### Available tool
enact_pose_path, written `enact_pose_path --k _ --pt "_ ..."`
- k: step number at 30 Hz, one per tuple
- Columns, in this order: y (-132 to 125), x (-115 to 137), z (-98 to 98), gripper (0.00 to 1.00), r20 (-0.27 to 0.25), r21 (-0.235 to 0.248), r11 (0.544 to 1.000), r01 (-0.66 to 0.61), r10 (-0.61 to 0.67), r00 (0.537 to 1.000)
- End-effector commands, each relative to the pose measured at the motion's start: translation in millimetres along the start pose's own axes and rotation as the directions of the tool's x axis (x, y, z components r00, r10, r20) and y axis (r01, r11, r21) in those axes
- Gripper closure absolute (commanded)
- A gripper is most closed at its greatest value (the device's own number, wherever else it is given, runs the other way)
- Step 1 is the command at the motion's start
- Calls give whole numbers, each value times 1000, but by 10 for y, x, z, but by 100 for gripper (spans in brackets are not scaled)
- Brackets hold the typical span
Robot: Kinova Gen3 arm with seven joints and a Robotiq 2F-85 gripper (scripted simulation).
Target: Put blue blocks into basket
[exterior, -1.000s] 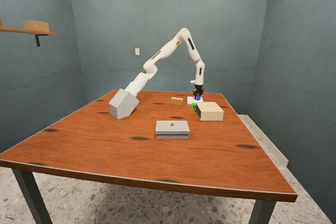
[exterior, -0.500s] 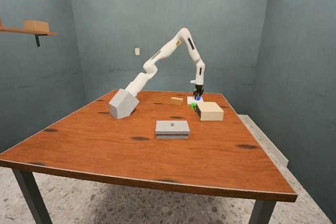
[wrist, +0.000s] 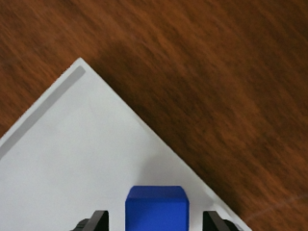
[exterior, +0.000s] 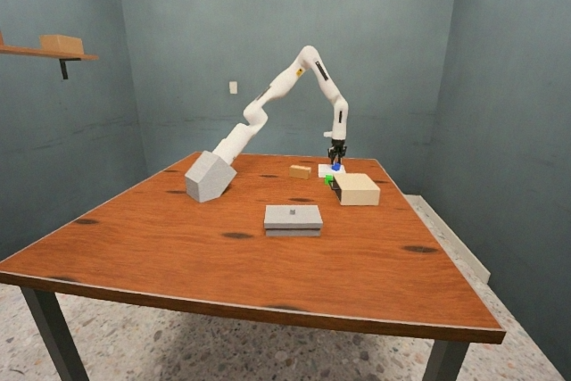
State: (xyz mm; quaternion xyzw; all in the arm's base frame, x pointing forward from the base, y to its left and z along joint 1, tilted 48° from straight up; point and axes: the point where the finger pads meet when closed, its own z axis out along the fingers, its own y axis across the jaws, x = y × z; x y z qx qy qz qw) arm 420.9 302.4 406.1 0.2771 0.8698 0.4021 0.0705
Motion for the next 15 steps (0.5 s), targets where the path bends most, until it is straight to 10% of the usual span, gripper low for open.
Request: enact_pose_path --k 1,15 --pt "20 -41 -185 40 16 -8 1000 5 -5 1000" --pt "31 -31 -710 40 16 -11 1000 8 -8 1000"
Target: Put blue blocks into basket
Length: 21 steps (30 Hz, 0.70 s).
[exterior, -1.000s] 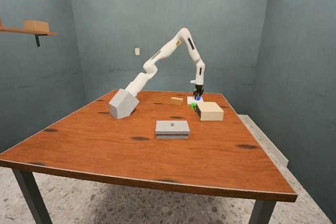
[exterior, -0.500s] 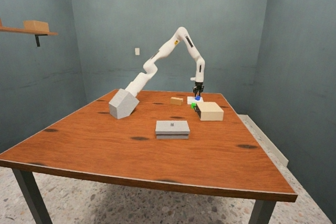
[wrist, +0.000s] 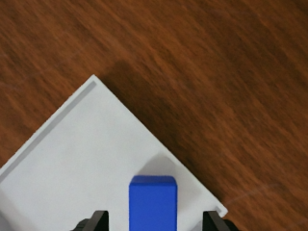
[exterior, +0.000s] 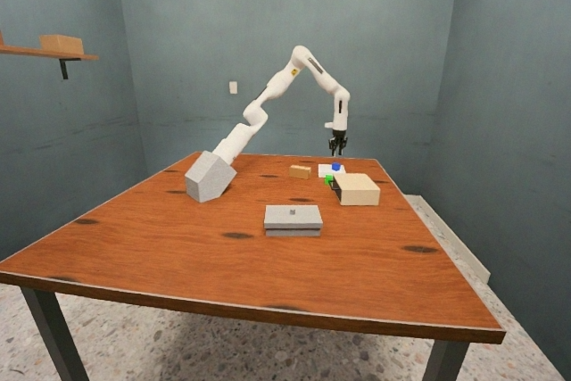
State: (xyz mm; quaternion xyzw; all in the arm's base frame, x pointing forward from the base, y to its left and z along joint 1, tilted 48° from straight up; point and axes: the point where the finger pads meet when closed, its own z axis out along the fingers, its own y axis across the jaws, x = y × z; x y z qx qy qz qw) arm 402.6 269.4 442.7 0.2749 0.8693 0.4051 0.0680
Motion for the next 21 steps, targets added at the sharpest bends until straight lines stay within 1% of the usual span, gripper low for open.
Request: enact_pose_path --k 1,4,6,14,21 --pt "13 -40 -229 40 24 -6 1000 7 -7 1000" --pt "13 -35 -354 40 24 -6 1000 7 -7 1000" --pt "13 -35 -354 40 24 -6 1000 7 -7 1000" --pt "-17 -42 -629 40 29 3 1000 1 -1 1000" --pt "-9 -66 -763 40 36 0 1000 -4 4 999"
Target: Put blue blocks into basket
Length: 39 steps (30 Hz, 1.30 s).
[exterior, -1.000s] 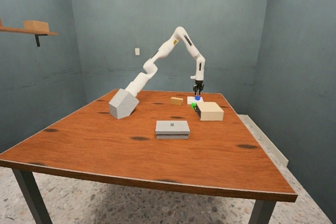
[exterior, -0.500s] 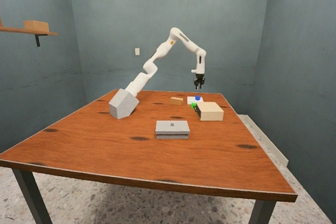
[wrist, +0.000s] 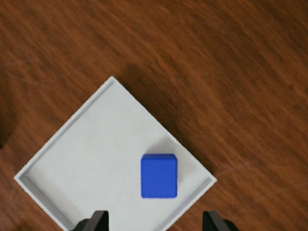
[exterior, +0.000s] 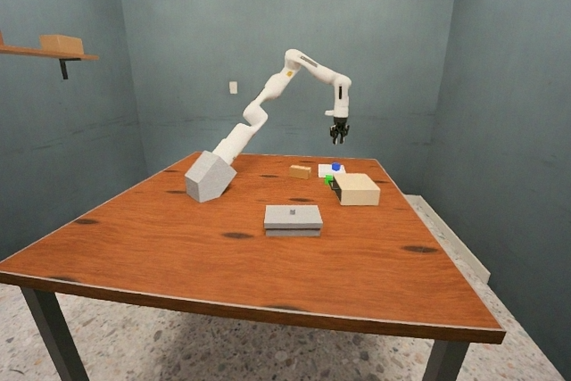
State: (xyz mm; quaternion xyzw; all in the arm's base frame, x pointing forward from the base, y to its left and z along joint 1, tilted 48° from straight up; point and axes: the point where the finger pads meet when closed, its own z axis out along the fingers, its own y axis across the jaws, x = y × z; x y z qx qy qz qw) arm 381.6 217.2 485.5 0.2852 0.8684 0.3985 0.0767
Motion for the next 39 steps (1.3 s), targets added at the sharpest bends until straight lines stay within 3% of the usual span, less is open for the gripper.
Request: enact_pose_path --k 1,25,39 --pt "32 -10 -60 40 9 -8 1000 7 -6 1000" --pt "13 -51 -91 40 9 -9 1000 9 -9 1000" --pt "-77 -328 -132 40 16 -13 998 58 -58 998"
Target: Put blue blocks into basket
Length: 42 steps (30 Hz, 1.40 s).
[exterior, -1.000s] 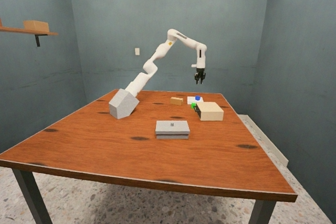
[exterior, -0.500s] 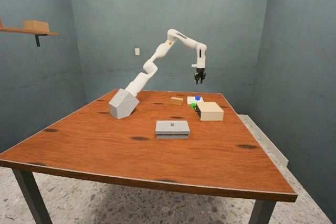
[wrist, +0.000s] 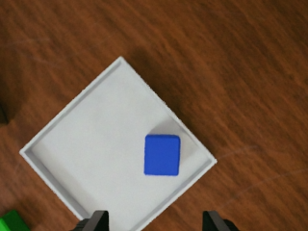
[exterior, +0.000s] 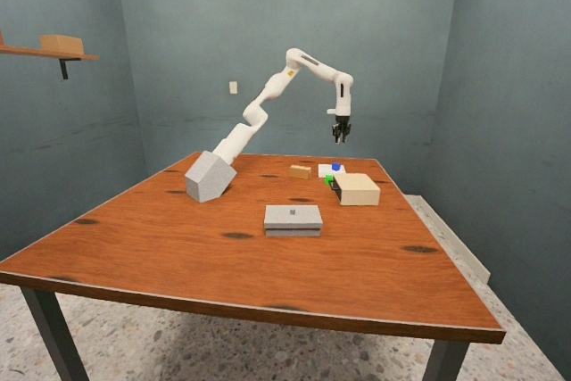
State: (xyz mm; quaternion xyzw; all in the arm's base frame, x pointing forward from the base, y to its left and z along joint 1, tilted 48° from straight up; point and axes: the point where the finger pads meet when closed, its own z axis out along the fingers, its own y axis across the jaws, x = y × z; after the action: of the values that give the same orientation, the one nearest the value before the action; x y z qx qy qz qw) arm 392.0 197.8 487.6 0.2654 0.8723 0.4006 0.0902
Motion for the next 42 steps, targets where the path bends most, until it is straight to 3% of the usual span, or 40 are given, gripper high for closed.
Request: enact_pose_path --k 1,12,15,20,29,31,42 --pt "-60 -174 -36 40 11 -2 1000 17 -17 1000" --pt "-400 -800 -124 40 26 -6 994 105 -105 994" --pt "-417 -839 -133 40 19 -17 994 111 -111 994" --pt "-706 -1224 -183 40 32 -14 986 169 -168 985" --pt "-1417 -1900 -266 40 44 -8 958 286 -285 957" --pt "-1417 -1900 -266 40 44 -8 958 286 -285 957" --pt "-2598 -2576 -319 40 51 11 898 440 -440 897"
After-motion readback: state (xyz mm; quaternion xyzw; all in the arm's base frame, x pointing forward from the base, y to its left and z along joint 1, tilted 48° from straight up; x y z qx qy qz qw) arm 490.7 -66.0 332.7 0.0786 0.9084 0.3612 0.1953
